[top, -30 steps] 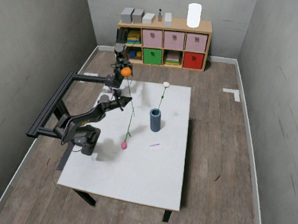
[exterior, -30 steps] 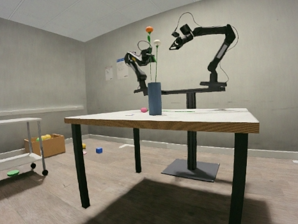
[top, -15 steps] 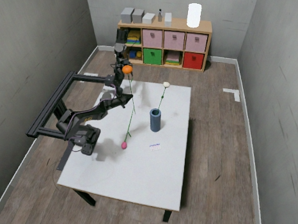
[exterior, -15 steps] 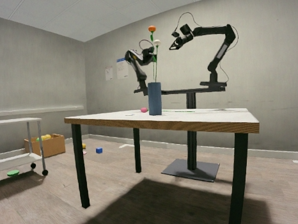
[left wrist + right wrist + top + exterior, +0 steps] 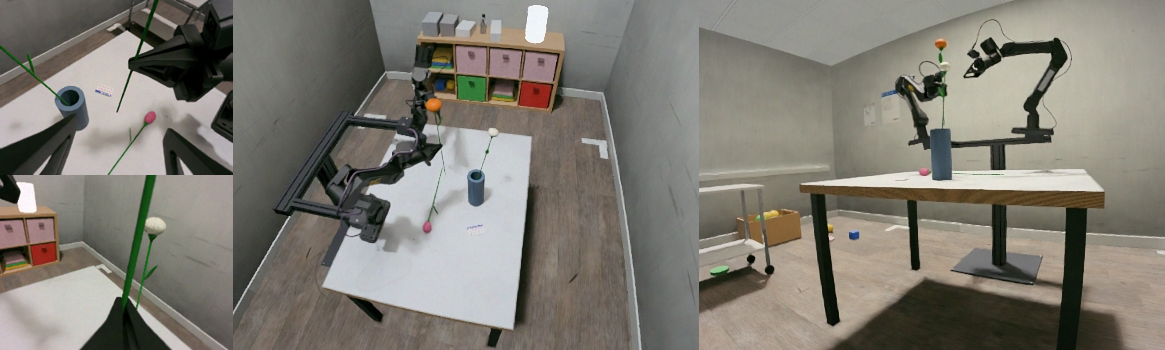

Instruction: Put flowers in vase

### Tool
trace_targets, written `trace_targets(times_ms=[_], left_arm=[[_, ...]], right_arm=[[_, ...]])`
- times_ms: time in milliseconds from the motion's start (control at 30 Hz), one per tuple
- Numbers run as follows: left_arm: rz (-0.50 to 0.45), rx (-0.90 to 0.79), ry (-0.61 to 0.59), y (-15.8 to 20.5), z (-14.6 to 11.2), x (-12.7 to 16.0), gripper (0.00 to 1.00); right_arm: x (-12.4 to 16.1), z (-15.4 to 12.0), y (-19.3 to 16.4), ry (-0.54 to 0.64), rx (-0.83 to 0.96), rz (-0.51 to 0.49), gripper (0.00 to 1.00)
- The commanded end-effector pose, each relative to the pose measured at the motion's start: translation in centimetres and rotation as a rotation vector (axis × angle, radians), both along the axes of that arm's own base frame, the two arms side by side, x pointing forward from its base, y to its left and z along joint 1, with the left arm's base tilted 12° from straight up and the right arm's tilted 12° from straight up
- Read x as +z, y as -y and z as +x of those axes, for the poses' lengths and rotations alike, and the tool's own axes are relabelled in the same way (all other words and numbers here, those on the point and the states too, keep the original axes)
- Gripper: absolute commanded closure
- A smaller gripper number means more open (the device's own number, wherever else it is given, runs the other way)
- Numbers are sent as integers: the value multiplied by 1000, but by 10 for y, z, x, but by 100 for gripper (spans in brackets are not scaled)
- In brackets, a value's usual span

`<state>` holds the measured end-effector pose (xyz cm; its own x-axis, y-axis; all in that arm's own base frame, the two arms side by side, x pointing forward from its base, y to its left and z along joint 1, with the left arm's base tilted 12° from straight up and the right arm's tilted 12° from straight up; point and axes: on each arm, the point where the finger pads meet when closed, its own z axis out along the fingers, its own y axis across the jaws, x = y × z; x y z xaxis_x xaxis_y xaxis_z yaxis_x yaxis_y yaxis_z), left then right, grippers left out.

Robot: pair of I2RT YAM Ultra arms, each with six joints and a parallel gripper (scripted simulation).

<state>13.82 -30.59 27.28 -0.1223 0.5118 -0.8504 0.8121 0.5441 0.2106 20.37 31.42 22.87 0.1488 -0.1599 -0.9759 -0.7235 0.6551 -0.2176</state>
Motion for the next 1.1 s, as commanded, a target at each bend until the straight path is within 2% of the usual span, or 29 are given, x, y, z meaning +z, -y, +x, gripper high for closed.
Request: trace_targets(times_ms=[0, 1067], left_arm=[[-9, 1, 1, 1, -2, 0, 30], [-9, 1, 1, 1, -2, 0, 30]], right_arm=[[24, 1, -11, 21, 26, 65, 100], [24, 0, -30, 19, 79, 67, 100]])
